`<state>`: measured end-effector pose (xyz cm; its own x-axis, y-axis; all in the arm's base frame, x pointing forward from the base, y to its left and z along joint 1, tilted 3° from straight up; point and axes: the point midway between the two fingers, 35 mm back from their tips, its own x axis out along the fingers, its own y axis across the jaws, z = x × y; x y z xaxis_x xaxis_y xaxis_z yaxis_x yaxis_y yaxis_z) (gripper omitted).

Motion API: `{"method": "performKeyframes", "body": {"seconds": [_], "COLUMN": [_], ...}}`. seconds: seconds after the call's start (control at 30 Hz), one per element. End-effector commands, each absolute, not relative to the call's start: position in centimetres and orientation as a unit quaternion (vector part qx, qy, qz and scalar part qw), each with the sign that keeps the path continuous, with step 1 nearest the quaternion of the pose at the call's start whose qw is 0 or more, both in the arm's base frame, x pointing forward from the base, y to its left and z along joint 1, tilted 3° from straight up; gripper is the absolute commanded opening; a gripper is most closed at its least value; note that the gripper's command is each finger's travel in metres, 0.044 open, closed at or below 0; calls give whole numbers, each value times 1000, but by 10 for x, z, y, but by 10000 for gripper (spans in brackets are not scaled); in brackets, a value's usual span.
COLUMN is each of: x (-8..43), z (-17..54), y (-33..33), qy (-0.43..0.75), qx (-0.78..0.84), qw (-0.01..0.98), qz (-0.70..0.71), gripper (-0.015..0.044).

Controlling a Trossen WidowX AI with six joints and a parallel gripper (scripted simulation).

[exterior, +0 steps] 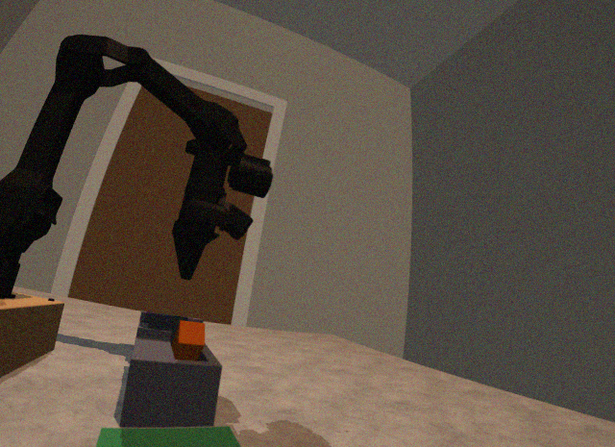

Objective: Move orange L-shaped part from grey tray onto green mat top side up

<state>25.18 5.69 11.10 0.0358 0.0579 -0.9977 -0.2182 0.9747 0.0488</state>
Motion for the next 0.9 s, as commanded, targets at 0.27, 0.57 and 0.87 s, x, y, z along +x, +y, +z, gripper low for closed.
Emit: {"method": "performKeyframes", "body": {"seconds": [0.27,0.57,0.87], "x": [262,276,277], "z": [110,108,106], "y": [35,-13,-17], "qy": [691,571,556], "qx": [114,438,458], "qw": [710,565,548], "qz": [-74,-404,-425], "gripper": [280,280,280]}}
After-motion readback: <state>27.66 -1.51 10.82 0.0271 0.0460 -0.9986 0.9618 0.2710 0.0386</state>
